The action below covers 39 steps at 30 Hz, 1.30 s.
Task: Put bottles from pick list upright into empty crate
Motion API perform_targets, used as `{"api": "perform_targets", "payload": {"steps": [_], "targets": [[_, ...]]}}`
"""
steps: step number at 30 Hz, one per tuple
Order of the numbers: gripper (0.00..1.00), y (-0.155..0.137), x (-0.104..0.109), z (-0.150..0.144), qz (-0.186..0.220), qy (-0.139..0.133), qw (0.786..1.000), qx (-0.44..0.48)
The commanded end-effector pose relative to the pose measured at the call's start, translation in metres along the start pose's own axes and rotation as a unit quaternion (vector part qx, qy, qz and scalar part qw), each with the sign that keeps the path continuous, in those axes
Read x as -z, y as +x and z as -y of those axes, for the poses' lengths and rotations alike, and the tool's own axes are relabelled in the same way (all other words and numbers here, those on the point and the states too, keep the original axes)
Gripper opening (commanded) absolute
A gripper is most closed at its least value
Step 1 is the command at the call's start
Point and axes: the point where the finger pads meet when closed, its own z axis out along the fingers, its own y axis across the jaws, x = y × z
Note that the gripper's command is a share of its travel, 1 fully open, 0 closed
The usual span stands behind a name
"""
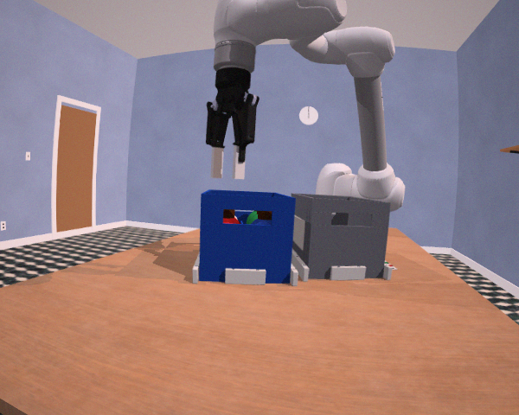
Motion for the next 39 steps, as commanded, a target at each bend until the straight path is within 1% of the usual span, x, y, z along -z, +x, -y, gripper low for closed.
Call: {"api": "perform_targets", "payload": {"steps": [1, 39], "targets": [[0.38, 0.0, -0.003, 0.0, 0.0, 0.0, 1.0, 0.0], [0.38, 0.0, -0.048, 0.0, 0.0, 0.0, 1.0, 0.0]]}}
